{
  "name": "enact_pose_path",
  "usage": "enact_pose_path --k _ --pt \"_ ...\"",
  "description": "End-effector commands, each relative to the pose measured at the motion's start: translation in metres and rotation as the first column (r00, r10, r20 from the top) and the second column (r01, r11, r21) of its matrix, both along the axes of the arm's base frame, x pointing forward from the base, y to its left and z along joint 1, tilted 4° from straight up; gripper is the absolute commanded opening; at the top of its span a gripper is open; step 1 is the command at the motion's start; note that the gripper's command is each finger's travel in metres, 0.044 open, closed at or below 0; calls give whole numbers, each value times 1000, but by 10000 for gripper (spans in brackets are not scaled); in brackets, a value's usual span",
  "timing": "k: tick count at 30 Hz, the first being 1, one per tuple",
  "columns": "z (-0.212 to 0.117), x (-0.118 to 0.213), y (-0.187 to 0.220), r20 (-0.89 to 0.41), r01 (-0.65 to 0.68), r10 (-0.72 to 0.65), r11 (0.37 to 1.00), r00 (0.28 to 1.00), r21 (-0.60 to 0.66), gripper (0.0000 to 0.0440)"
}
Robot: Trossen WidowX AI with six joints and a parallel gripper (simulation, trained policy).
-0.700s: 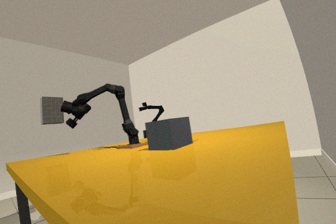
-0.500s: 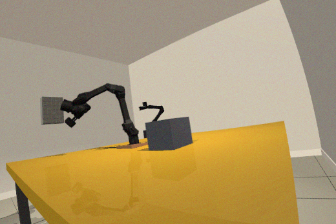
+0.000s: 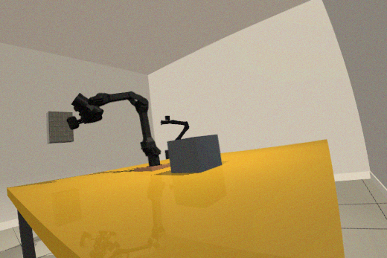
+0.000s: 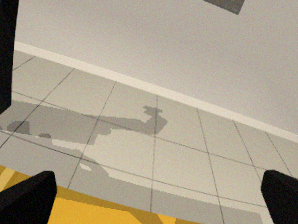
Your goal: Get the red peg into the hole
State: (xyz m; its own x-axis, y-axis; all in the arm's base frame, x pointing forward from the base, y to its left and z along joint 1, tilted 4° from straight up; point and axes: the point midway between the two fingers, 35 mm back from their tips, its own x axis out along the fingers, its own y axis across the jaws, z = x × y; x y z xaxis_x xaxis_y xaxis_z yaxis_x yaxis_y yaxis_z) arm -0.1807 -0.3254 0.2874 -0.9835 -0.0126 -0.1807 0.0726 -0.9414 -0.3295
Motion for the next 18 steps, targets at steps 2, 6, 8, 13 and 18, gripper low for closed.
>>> enact_pose_path --k 2,6,8,13,18 --pt "25 31 -16 30 -102 108 982 994 -157 440" --pt "41 58 -26 54 -179 199 949 979 -261 440" --pt "49 71 -30 65 -214 245 926 967 -311 440" --pt "68 106 -37 92 -290 362 854 928 -432 440" --pt "87 141 -38 116 -346 477 764 872 -544 440"
